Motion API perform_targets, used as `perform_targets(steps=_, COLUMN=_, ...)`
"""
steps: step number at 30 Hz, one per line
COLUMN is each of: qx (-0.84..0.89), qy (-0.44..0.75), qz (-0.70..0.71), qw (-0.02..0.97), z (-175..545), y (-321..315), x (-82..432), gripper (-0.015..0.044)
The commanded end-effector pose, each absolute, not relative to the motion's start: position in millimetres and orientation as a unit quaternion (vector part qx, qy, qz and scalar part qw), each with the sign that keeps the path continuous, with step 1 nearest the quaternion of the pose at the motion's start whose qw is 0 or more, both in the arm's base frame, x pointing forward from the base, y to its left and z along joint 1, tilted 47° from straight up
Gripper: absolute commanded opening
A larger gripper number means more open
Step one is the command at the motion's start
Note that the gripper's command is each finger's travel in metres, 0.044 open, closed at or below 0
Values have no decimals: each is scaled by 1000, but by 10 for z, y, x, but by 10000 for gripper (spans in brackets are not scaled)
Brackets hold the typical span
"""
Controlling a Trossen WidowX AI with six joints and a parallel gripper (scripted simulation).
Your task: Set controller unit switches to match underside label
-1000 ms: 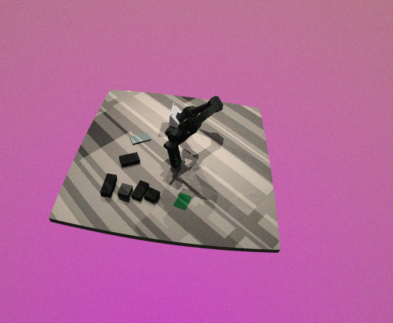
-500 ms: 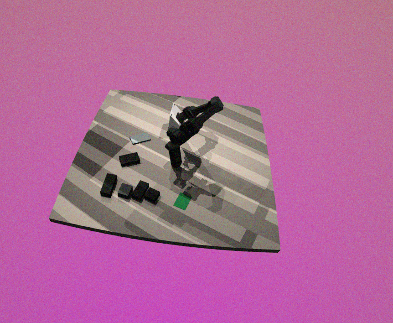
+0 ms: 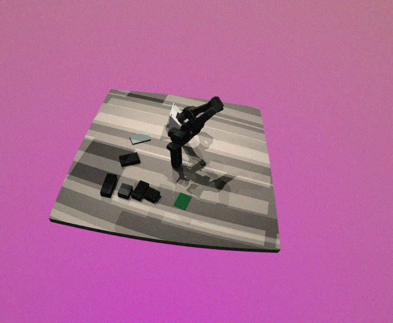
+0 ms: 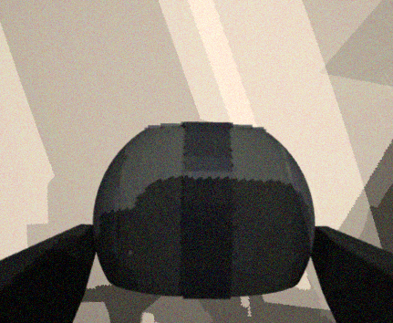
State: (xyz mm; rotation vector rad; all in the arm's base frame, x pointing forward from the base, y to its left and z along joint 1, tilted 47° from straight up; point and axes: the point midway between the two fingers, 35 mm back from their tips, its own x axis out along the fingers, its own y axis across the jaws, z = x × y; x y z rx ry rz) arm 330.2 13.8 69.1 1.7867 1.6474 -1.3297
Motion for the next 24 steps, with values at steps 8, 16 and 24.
perform_targets(steps=8, qx=643, qy=590, qz=-457, qw=173, z=768, y=249, x=3356, gripper=337)
perform_targets(steps=16, qx=647, qy=592, qz=-451, qw=167, z=806, y=290, x=3380, gripper=338)
perform_targets(steps=24, qx=651, qy=593, qz=-444, qw=161, z=842, y=333, x=3404, gripper=338)
